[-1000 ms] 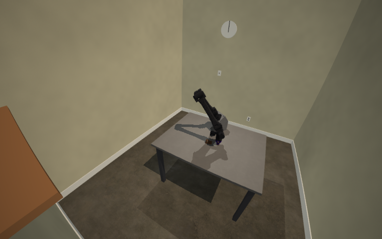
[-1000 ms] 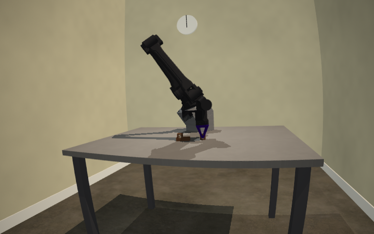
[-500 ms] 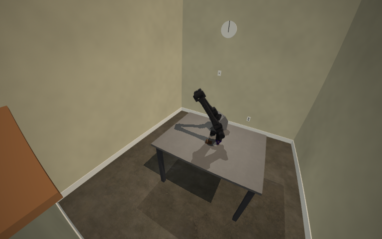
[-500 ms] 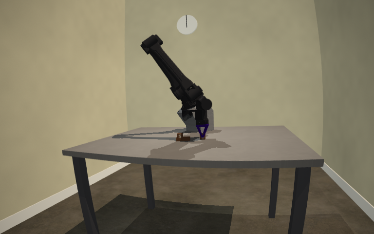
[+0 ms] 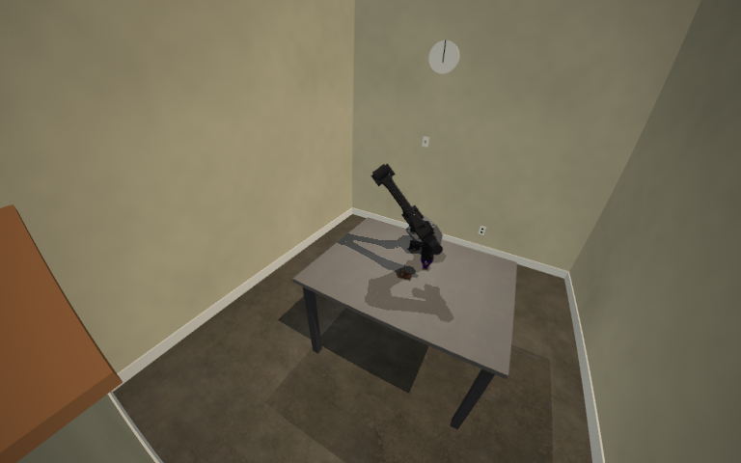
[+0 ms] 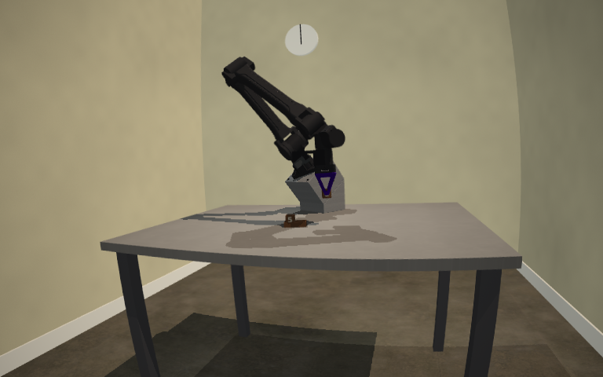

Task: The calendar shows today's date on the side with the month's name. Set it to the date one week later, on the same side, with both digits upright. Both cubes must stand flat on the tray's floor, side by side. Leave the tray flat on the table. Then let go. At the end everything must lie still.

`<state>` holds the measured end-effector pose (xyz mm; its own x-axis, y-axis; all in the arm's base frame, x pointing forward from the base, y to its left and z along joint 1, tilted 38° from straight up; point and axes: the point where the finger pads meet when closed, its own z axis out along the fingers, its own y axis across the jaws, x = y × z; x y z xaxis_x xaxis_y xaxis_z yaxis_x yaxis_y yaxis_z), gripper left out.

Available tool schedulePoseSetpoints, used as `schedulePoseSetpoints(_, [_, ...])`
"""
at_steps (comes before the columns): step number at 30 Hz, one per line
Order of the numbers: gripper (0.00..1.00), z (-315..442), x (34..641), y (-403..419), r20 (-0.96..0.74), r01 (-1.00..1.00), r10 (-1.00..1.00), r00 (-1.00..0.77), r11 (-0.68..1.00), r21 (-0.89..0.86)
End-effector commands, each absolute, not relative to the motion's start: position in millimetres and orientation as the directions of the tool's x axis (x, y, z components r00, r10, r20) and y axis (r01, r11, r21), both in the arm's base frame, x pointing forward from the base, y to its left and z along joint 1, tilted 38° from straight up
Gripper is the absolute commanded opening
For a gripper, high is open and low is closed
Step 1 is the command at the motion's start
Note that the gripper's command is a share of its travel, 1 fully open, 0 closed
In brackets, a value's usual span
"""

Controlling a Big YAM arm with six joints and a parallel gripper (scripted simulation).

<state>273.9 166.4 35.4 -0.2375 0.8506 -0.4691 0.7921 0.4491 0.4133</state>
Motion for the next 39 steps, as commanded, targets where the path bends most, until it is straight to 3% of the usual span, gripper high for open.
schedulePoseSetpoints(1, [0.26,51.1,275.0,180.7,-0.451,0.799,0.869,-0.202,0.413,0.438])
schedulePoseSetpoints(12, [0.26,58.1,279.3,176.5,-0.437,0.804,0.882,-0.175,0.384,0.454])
schedulePoseSetpoints(22, [0.26,96.2,281.8,90.0,-0.465,0.816,0.864,-0.194,0.406,0.412])
schedulePoseSetpoints(39, [0.26,93.0,286.1,91.3,-0.464,0.813,0.865,-0.191,0.404,0.419])
